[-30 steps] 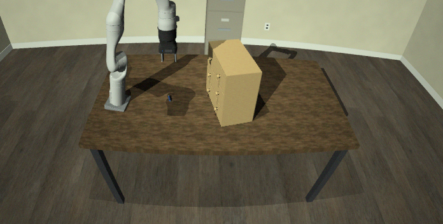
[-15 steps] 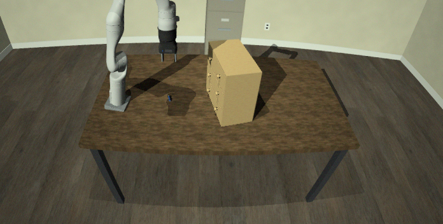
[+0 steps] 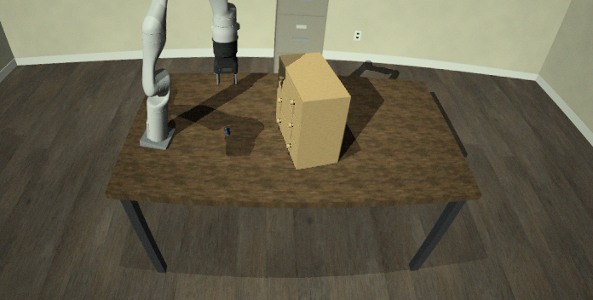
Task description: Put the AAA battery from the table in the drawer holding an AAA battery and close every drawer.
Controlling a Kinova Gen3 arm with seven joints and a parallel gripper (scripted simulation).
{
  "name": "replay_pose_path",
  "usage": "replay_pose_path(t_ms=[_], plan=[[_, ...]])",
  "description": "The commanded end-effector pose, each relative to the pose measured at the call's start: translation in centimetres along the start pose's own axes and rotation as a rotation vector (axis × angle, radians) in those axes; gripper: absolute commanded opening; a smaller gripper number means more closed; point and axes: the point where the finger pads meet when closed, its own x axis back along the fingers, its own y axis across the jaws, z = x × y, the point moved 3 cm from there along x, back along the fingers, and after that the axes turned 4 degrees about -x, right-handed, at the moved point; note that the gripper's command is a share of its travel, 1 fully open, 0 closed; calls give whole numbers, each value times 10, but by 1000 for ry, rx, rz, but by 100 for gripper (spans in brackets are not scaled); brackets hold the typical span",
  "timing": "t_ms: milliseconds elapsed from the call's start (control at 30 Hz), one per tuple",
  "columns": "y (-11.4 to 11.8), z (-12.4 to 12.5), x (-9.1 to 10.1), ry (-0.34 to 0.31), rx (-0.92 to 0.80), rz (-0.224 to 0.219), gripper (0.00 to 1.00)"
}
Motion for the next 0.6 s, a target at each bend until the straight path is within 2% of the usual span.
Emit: replay_pose_path(t_ms=[0,233,567], plan=[[1,1,-3,1,23,1,100],[3,1,-10,2,92,1,100],[8,2,-30,2,295,1,100]])
